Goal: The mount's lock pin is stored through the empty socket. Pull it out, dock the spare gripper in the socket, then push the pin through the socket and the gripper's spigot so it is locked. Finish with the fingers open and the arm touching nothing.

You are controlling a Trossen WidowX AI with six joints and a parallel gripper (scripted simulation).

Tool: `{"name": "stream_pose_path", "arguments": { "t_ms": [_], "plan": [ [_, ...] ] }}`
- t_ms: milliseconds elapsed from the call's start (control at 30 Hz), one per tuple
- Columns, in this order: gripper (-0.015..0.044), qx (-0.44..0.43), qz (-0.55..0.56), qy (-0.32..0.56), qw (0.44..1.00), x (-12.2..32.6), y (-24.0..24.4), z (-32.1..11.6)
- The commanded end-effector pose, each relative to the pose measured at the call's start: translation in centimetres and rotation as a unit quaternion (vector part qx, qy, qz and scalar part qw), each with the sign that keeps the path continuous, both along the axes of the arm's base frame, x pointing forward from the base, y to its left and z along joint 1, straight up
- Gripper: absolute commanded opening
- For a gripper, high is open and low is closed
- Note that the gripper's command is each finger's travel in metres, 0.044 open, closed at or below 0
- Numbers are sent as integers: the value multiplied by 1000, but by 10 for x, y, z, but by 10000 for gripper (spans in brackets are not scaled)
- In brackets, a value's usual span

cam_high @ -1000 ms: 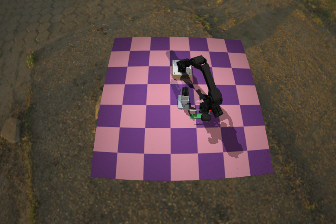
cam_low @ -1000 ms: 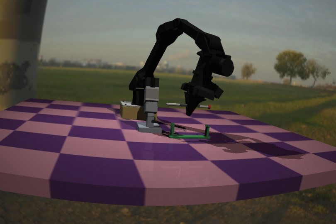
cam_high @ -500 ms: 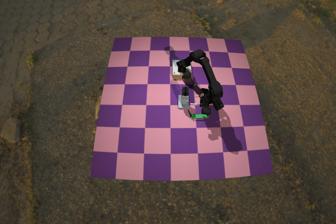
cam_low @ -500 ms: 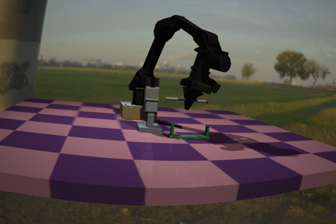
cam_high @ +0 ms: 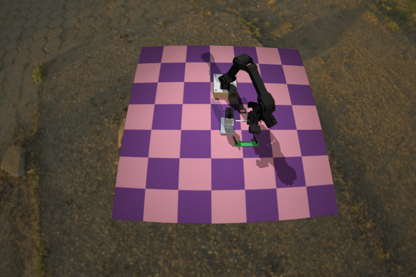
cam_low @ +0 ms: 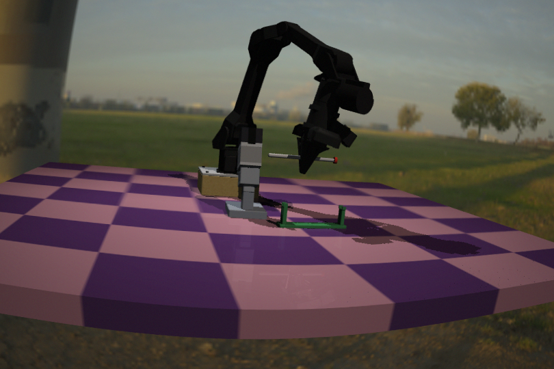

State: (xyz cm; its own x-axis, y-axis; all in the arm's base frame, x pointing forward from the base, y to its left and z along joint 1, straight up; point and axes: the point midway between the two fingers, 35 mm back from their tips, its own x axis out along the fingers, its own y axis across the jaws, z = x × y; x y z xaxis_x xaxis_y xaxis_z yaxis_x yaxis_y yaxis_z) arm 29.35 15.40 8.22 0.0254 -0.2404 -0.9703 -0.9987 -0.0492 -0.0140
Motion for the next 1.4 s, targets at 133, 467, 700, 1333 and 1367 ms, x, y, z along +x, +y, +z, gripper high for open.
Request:
{"name": "stream_pose_path", "arguments": {
  "t_ms": [133, 467, 700, 1333, 1367],
  "plan": [
    [0, 3, -5, 0, 1000, -3, 0, -16],
    [0, 4, -7, -2, 1000, -3, 0, -54],
    [0, 5, -7, 1, 1000, -3, -5, -49],
    [0, 4, -7, -1, 1000, 0, -17, -50],
    [0, 4, -7, -1, 1000, 1, -18, -50]
  ]
}}
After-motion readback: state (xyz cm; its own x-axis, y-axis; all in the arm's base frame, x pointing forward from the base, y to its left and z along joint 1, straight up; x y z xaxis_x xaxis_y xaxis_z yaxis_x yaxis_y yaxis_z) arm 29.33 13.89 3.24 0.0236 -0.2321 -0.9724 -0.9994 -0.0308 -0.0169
